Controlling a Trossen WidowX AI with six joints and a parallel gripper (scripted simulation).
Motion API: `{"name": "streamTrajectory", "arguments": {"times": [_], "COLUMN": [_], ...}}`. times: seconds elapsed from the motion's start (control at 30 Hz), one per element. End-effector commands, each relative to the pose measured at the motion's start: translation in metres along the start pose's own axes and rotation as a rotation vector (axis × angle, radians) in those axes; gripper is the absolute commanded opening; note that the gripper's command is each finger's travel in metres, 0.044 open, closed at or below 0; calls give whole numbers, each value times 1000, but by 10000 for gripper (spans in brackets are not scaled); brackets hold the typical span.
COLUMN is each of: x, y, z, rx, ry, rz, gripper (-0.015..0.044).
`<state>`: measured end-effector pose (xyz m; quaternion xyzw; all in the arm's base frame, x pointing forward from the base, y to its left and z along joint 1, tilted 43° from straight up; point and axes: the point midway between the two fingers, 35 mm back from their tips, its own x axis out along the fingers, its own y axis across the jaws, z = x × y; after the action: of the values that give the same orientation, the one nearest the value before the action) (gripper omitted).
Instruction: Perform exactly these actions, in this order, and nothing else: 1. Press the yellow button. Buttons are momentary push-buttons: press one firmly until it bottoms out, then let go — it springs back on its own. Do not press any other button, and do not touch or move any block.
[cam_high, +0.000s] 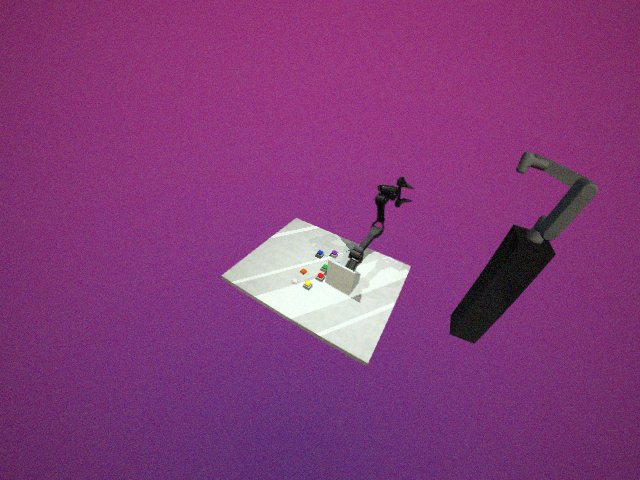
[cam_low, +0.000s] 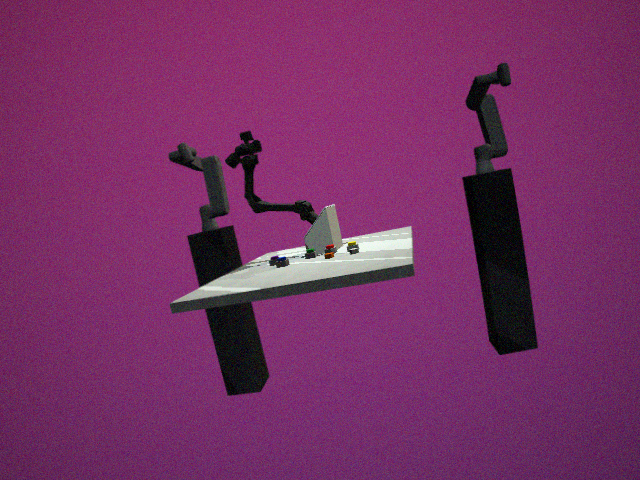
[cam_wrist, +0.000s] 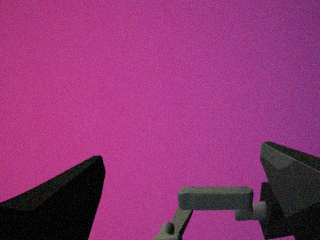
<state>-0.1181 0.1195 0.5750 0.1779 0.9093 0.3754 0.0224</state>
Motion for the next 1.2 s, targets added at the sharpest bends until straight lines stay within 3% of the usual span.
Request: {"name": "streamTrajectory", "arguments": {"times": [0.0,0.13,0.3,0.6,0.9,1.17], "x": [0,-5,-18,-76,-154,-232], "y": [1,60,101,157,145,81], "z": [1,56,113,267,415,526], "rx": [20,549,954,1814,2448,2730], "ry": [9,71,114,320,703,1277], "rz": [7,184,340,771,1289,1881], "gripper": [400,400,400,400,400,400]}}
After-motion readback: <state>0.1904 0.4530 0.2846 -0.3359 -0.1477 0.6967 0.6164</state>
